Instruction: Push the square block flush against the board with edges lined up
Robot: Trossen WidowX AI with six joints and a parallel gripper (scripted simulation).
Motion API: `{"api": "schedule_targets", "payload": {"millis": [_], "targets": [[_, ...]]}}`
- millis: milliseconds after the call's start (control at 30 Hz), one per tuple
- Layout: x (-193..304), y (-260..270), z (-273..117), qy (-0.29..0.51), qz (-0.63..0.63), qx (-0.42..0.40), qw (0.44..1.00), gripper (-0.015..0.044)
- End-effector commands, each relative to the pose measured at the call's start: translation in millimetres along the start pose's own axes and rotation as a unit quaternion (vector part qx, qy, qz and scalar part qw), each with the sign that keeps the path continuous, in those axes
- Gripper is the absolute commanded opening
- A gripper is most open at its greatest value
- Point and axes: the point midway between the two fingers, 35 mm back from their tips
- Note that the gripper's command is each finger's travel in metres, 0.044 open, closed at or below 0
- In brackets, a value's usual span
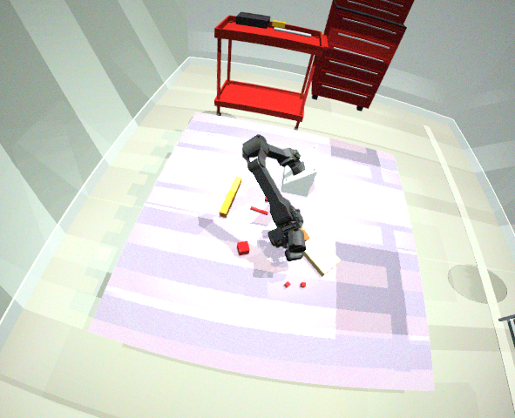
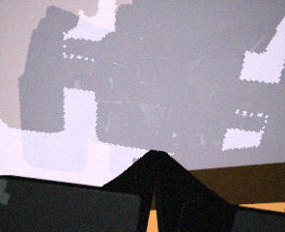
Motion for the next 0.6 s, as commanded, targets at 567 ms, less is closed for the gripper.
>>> {"api": "schedule_targets", "payload": {"millis": [567], "targets": [[-17.6,4.4,4.0,0.003,-0.003,0.007,1.0,0.0]]}}
Point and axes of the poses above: the point midway between the two fingers, 35 mm back from their tips, its own z axis out along the fingers, its own y axis across the jaws, x = y × z, and after that the axes turned 14 degrees about z, right-handed
